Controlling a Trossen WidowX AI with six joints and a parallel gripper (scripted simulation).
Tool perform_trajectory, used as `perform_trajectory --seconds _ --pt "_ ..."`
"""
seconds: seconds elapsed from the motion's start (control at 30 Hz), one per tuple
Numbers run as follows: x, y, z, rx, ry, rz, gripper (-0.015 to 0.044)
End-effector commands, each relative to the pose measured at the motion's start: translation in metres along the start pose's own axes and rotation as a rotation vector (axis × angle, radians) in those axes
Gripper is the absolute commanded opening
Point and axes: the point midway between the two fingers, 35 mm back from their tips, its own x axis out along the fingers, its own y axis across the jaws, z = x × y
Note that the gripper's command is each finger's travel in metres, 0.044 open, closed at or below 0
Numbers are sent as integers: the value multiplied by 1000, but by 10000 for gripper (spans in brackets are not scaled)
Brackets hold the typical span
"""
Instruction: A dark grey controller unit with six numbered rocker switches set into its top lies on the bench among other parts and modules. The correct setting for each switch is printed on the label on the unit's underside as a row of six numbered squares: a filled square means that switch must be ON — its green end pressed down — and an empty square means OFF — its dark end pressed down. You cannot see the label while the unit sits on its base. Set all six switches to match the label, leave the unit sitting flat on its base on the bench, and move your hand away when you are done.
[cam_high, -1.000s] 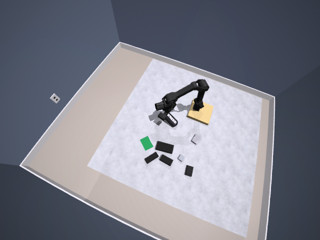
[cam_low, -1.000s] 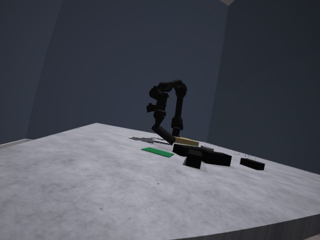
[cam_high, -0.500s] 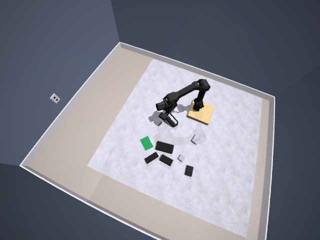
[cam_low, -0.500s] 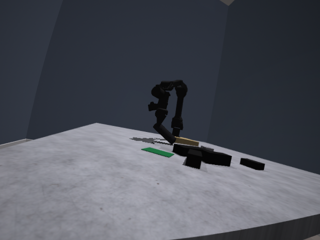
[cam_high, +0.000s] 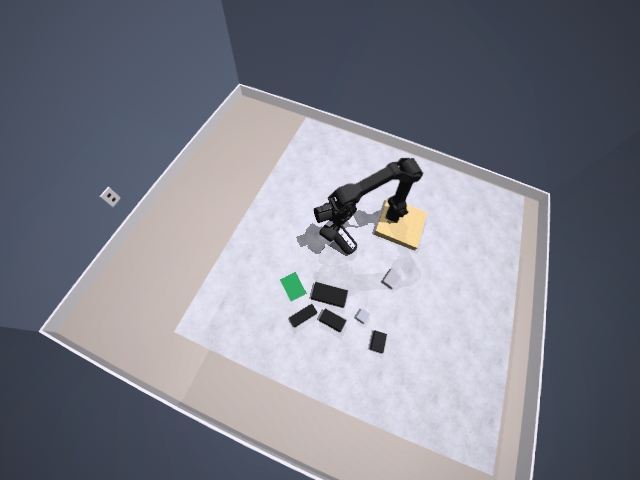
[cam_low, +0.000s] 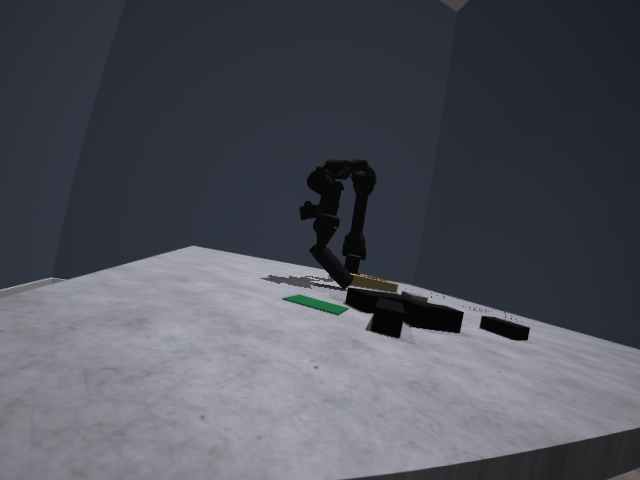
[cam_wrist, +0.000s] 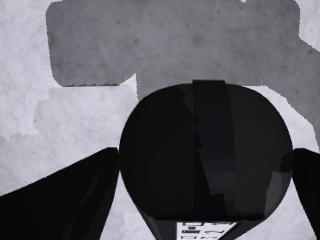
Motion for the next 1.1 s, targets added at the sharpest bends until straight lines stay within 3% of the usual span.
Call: perform_trajectory --seconds 0.0,1.07 --pt "-2 1 -5 1 8 2 336" --pt "-16 1 -28 1 11 2 336"
